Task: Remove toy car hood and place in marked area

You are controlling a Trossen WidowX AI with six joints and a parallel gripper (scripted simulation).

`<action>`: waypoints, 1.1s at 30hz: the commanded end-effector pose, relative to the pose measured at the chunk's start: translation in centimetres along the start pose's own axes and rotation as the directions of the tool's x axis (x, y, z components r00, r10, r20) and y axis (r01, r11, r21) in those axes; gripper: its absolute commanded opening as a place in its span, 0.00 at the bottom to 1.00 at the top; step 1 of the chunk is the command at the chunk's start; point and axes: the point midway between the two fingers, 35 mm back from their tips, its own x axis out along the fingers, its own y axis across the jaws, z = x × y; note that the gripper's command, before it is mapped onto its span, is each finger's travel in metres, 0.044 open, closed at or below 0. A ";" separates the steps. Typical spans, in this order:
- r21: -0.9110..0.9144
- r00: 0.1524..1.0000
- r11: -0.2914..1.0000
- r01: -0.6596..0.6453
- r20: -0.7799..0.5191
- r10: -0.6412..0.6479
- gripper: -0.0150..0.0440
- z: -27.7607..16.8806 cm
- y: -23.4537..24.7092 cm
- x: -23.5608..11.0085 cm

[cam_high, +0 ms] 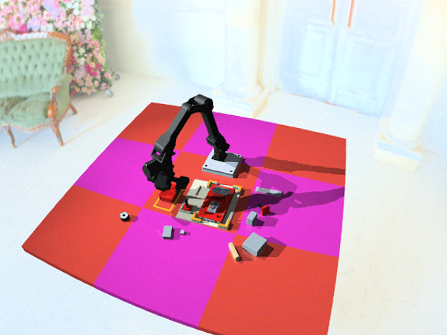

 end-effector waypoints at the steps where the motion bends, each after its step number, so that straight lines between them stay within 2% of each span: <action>1: -0.004 1.000 1.000 -0.001 -0.009 0.001 0.25 -0.2 0.1 0.5; 4: -0.004 1.000 1.000 -0.001 -0.009 0.001 0.25 -0.2 0.1 0.5; 21: 0.000 1.000 1.000 0.000 -0.001 0.000 1.00 0.0 0.0 0.2; 25: 0.000 1.000 1.000 0.001 -0.005 -0.001 1.00 0.2 -0.1 -1.8; 30: 0.000 1.000 1.000 0.004 -0.014 -0.004 1.00 0.2 0.0 -6.7; 33: 0.000 1.000 1.000 0.004 -0.015 -0.004 1.00 0.1 0.1 -7.0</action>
